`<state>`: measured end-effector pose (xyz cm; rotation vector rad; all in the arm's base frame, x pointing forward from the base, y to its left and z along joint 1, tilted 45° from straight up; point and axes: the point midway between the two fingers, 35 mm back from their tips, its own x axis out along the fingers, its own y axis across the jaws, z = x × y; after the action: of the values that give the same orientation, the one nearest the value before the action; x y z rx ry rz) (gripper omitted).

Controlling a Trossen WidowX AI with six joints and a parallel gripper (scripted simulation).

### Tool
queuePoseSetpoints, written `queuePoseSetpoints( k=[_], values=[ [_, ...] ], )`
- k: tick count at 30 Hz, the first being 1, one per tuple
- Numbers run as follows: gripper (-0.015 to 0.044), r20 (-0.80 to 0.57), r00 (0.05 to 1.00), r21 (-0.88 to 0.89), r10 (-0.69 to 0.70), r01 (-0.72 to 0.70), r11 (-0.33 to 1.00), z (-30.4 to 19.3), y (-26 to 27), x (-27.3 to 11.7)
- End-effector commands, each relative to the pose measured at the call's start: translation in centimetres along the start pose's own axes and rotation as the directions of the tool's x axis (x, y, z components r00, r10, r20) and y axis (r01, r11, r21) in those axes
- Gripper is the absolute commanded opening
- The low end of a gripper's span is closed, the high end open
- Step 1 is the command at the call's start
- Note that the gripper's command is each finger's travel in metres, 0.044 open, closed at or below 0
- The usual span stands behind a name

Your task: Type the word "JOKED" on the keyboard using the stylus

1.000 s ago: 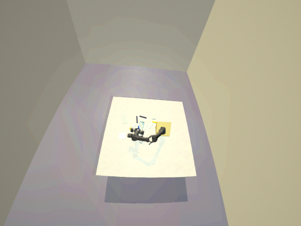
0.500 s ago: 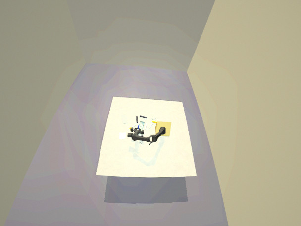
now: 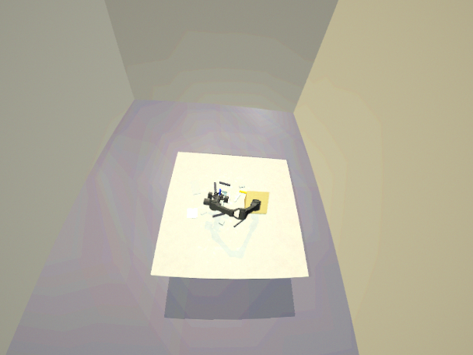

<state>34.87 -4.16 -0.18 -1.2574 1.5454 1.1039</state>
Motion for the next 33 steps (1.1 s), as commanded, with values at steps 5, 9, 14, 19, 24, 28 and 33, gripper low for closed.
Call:
queuePoseSetpoints(
  k=[5,9,14,19,24,28,33],
  values=[
    [0.0000,-0.004,1.000,-0.008,-0.001,0.001,1.000,0.4,0.1,1.2],
    [0.0000,-0.003,1.000,-0.008,-0.001,0.001,1.000,1.3,0.2,1.7],
    [0.0079,-0.003,1.000,-0.008,-0.001,0.001,1.000,1.3,0.2,1.8],
    [0.0081,-0.003,1.000,-0.008,-0.001,0.001,1.000,1.5,0.2,1.9],
    [0.0081,-0.003,1.000,-0.008,-0.001,0.001,1.000,1.8,0.2,2.1],
    [0.0081,-0.003,1.000,-0.008,-0.001,0.001,1.000,2.1,0.2,2.3],
    [0.0081,-0.003,1.000,-0.008,-0.001,0.001,1.000,2.3,0.2,2.4]
  ],
)
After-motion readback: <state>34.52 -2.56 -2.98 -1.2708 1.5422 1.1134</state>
